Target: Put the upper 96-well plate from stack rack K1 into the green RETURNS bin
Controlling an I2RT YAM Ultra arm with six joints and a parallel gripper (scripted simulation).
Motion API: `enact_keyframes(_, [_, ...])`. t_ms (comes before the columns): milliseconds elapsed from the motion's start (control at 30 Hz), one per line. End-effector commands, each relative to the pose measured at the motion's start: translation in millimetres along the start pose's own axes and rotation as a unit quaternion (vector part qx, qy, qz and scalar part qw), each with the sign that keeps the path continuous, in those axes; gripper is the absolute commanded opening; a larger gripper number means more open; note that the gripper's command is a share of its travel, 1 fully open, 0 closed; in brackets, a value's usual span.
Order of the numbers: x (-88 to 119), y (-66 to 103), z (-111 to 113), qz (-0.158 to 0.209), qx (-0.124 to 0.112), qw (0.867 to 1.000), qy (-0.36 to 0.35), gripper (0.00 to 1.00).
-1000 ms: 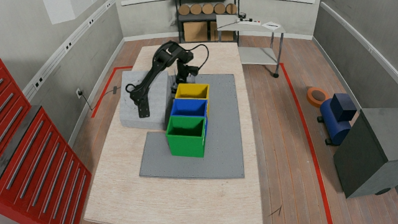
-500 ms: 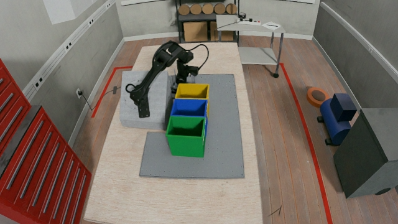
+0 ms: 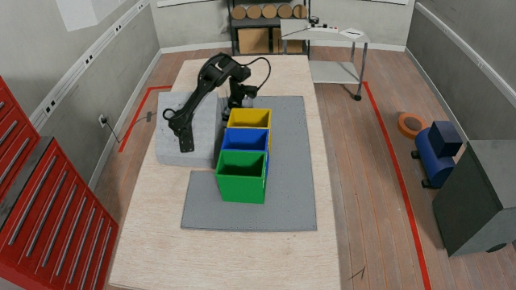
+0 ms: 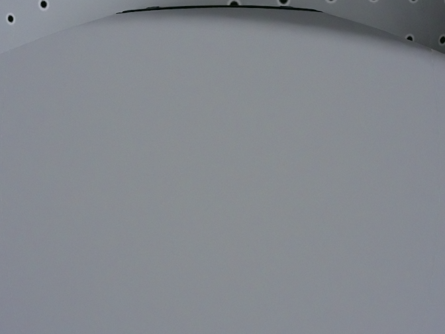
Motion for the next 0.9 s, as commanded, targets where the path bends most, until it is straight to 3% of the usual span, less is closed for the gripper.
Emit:
enact_keyframes(0, [-2.8, -10.0, -0.1, -0.007, 0.004, 1.000, 0.003, 0.00])
enact_keyframes(433, [-2.8, -10.0, -0.1, -0.007, 0.004, 1.000, 0.003, 0.00])
enact_keyframes(500, [-8.4, -1.9, 6.1, -0.014, -0.004, 1.000, 0.000, 0.00])
enact_keyframes(567, [-5.7, 4.9, 4.9, -0.014, 0.003, 1.000, 0.006, 0.00])
enact_keyframes(633, [-12.4, 21.6, 7.2, -0.024, -0.011, 1.000, -0.005, 0.00])
enact_keyframes(867, [-10.5, 30.0, 8.0, -0.019, -0.014, 1.000, -0.005, 0.00])
Point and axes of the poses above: the point where the finger pads meet when closed, its own y axis back along the fingers, its own z axis across the jaws, x = y × z, the point moved 1 cm from there along y, back along the fingers, and after that the axes turned 7 degrees about y, right-handed, at the moved point
